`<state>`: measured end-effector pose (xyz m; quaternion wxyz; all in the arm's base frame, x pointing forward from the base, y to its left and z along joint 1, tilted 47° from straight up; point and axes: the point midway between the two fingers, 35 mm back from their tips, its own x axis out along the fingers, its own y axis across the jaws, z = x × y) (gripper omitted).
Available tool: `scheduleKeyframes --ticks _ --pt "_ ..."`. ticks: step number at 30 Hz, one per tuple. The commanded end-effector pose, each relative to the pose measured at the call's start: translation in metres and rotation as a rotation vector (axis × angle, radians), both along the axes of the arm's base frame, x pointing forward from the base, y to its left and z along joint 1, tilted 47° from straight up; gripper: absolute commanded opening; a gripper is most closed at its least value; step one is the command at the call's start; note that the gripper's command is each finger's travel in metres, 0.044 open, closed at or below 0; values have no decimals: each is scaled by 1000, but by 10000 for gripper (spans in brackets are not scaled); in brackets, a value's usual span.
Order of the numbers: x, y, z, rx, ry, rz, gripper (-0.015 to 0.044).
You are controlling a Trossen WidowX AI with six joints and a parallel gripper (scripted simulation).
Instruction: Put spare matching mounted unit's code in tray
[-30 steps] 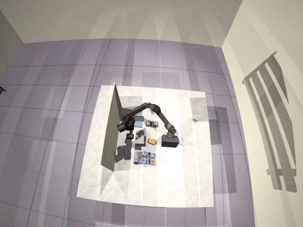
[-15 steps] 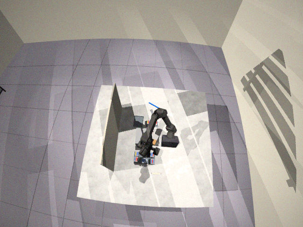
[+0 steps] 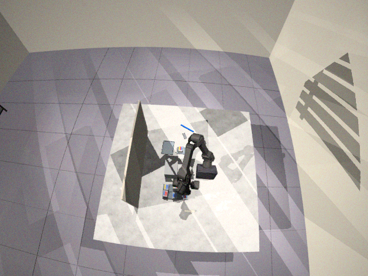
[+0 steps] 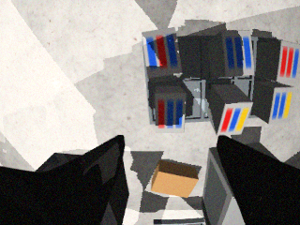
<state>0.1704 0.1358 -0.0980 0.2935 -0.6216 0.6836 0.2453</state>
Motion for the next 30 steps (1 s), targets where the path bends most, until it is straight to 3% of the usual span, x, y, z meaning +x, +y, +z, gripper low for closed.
scheduleKeyframes --ticks 1,30 --pt "-1 -13 -10 -10 11 6 300" --pt "2 -36 -35 -10 10 6 300"
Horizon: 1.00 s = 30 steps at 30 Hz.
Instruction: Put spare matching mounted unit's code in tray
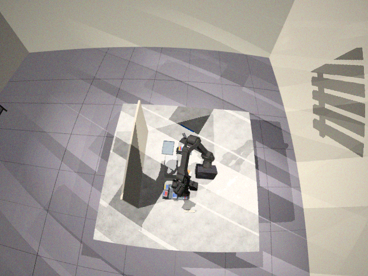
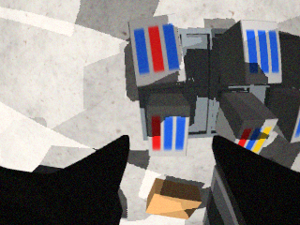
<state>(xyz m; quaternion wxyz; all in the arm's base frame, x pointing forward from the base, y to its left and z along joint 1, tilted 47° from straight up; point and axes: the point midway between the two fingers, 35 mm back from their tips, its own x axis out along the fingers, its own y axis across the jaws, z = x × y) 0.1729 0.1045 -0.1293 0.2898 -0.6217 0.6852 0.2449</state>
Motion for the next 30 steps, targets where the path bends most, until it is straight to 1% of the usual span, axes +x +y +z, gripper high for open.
scheduleKeyframes --ticks 1,30 --pt "-1 -6 -5 -4 5 7 300" --pt "-6 -40 -34 -7 4 6 300"
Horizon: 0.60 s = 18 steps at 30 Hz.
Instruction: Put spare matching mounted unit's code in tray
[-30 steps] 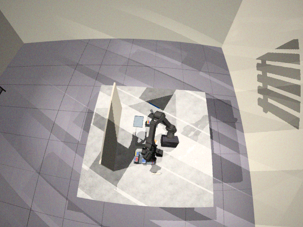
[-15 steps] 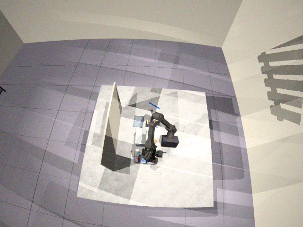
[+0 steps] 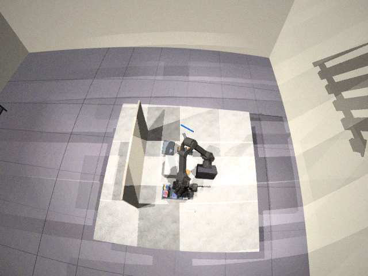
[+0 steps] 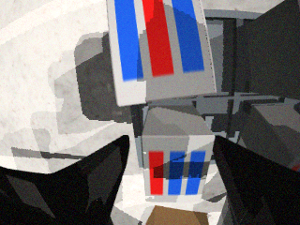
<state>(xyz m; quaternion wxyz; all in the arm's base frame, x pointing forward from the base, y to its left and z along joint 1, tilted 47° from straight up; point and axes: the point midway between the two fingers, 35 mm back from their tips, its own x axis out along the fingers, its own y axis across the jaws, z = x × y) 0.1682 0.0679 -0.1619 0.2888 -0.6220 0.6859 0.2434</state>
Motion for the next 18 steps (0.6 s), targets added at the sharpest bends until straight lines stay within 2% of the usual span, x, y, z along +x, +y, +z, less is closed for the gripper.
scheduleKeyframes --ticks 1,6,11,18 --pt "-1 -4 -2 -3 4 7 300" --pt "-1 -4 -2 -3 4 7 300" --pt "-1 -2 -1 -2 1 1 169" --pt "-1 -2 -1 -2 1 1 122"
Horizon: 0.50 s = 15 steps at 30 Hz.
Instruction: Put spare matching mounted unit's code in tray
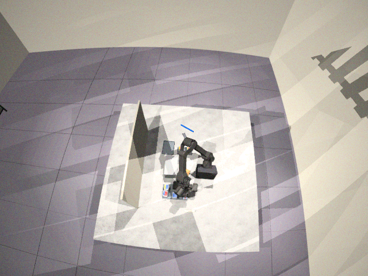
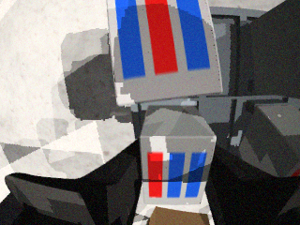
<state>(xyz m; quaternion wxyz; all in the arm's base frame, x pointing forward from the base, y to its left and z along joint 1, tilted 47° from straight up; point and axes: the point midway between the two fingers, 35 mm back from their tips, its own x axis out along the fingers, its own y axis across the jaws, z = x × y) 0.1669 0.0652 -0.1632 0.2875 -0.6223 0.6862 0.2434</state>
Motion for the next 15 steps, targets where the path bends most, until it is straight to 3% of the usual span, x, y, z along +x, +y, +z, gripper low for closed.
scheduleKeyframes --ticks 1,6,15 --pt "0 0 0 0 -1 0 115" --pt "0 0 0 0 -1 0 0" --pt "1 4 3 1 0 1 0"
